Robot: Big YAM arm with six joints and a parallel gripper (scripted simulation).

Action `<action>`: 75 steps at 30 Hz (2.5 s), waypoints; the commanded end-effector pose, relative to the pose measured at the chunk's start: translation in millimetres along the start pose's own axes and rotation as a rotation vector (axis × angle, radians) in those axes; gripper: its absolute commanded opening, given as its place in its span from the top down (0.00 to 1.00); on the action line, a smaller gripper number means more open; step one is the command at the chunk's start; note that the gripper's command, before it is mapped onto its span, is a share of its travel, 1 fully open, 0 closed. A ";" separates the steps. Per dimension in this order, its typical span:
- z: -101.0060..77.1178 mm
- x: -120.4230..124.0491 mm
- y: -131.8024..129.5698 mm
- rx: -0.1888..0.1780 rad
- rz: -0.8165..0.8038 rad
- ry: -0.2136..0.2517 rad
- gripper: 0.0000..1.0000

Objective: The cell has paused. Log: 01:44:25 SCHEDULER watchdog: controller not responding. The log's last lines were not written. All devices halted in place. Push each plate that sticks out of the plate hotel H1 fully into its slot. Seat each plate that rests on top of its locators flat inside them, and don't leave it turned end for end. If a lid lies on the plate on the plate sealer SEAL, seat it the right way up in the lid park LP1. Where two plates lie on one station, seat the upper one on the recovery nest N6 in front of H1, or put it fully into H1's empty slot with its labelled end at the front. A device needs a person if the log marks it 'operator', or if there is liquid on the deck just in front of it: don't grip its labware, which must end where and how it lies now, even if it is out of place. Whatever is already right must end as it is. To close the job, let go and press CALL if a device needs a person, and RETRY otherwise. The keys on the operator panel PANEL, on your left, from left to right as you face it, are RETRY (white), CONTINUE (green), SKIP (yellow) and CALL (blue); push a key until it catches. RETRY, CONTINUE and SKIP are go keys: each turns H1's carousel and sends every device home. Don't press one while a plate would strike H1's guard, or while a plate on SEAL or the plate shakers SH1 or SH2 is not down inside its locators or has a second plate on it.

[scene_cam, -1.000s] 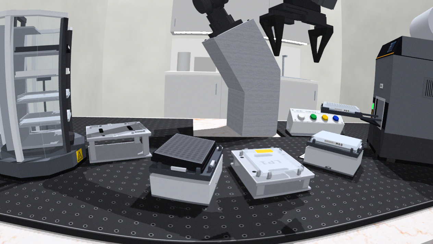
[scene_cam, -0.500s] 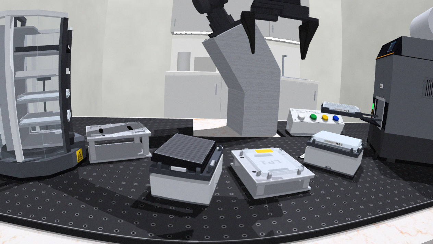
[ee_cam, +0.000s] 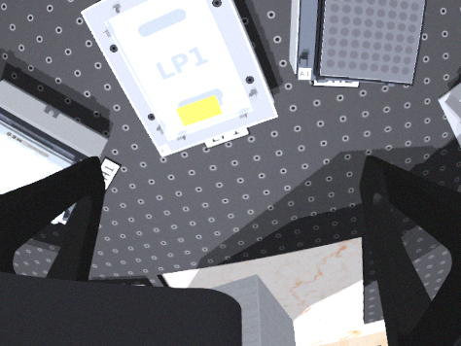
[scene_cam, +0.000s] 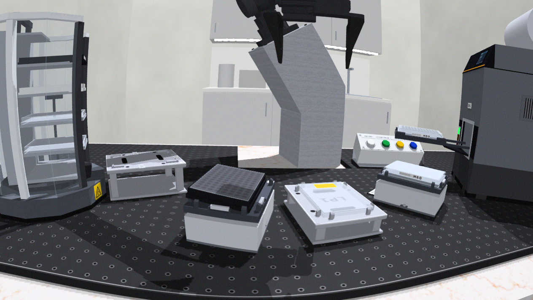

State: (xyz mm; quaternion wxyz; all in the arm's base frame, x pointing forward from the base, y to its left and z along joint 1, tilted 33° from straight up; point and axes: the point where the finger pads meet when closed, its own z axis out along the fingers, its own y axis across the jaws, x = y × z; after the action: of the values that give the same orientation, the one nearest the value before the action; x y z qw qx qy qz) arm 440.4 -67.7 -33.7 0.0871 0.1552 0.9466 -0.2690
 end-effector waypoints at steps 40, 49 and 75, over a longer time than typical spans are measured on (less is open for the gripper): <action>-4.3 -41.2 -107.7 -0.002 -0.003 -0.017 0.00; -4.3 -41.1 -107.6 -0.002 -0.003 -0.017 0.00; 121.7 -42.4 -113.6 0.002 -0.001 -0.010 0.00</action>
State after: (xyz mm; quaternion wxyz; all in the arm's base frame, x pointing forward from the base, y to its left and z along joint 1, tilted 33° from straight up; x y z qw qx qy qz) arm 442.7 -217.7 -63.3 0.0866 0.1548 0.9467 -0.2687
